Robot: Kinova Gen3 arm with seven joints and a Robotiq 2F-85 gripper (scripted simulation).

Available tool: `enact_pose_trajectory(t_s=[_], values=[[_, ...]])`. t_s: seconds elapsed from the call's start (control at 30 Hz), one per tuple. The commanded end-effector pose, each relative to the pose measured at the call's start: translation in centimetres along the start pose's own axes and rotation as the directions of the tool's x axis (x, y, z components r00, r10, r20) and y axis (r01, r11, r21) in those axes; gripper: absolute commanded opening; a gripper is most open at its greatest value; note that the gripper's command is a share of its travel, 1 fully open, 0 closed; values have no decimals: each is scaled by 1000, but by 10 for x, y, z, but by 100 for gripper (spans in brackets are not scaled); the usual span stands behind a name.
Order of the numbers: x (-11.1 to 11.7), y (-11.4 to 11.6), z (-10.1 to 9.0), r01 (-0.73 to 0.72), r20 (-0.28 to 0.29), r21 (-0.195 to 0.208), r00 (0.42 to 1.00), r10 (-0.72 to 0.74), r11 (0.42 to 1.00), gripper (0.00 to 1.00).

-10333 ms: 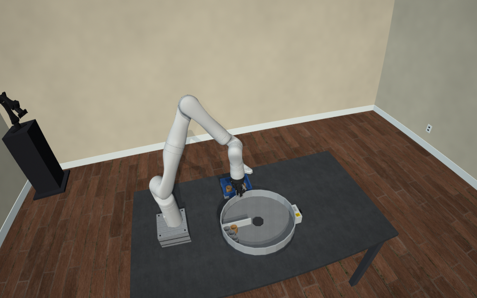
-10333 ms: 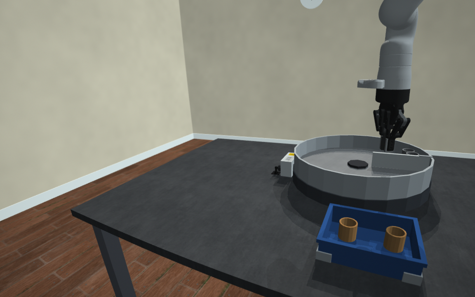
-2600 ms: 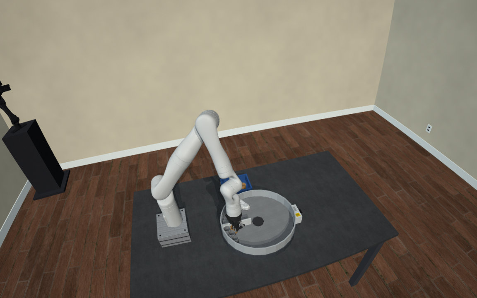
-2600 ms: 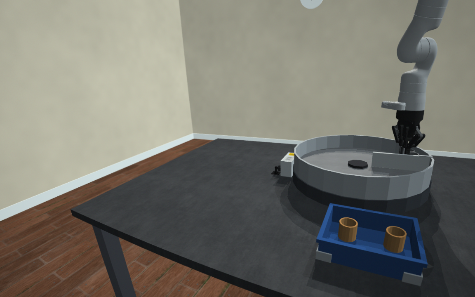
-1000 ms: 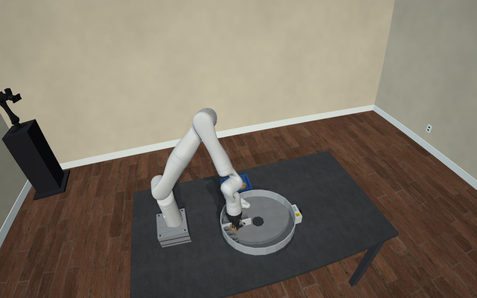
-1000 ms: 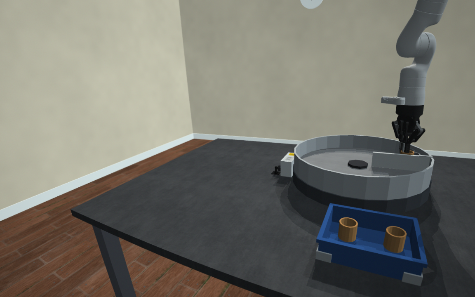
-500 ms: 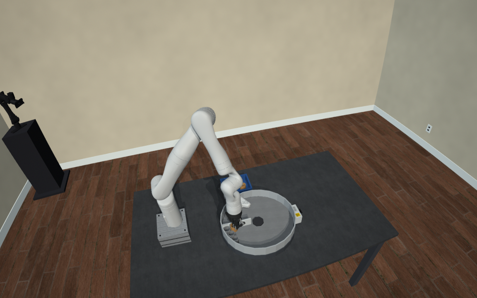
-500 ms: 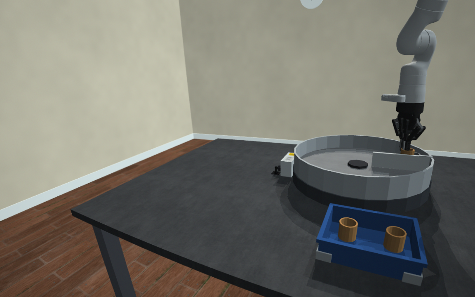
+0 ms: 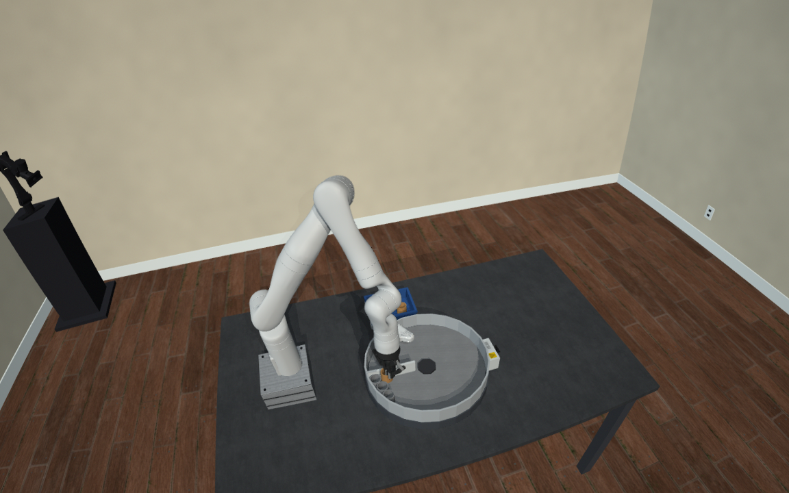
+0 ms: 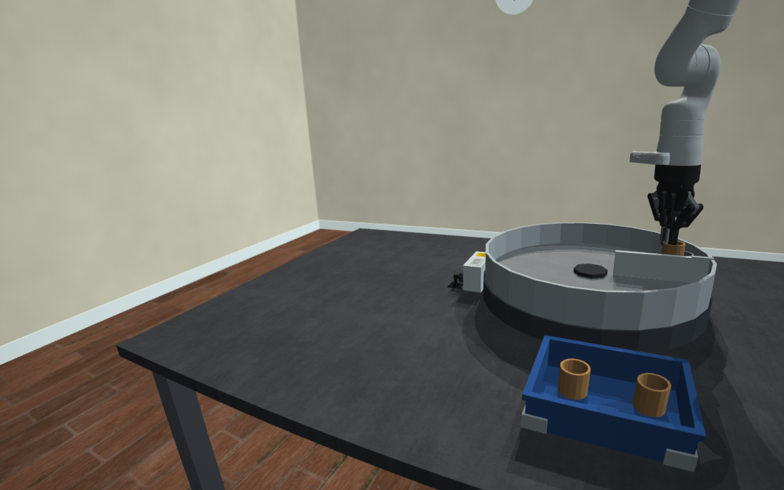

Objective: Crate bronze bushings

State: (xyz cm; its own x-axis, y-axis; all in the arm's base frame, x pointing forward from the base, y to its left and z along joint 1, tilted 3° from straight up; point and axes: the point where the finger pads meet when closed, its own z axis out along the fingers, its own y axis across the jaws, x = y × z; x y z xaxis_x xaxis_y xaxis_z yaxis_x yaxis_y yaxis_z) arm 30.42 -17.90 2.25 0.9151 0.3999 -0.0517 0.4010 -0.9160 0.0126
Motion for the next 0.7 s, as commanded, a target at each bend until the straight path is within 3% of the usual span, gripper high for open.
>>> enact_pose_trajectory(t_s=[0.0,0.67], values=[[1,0,-1,2,-3,-2,1000,-2,1000,0],[1,0,-9,2,-3,-2,1000,-2,1000,0]])
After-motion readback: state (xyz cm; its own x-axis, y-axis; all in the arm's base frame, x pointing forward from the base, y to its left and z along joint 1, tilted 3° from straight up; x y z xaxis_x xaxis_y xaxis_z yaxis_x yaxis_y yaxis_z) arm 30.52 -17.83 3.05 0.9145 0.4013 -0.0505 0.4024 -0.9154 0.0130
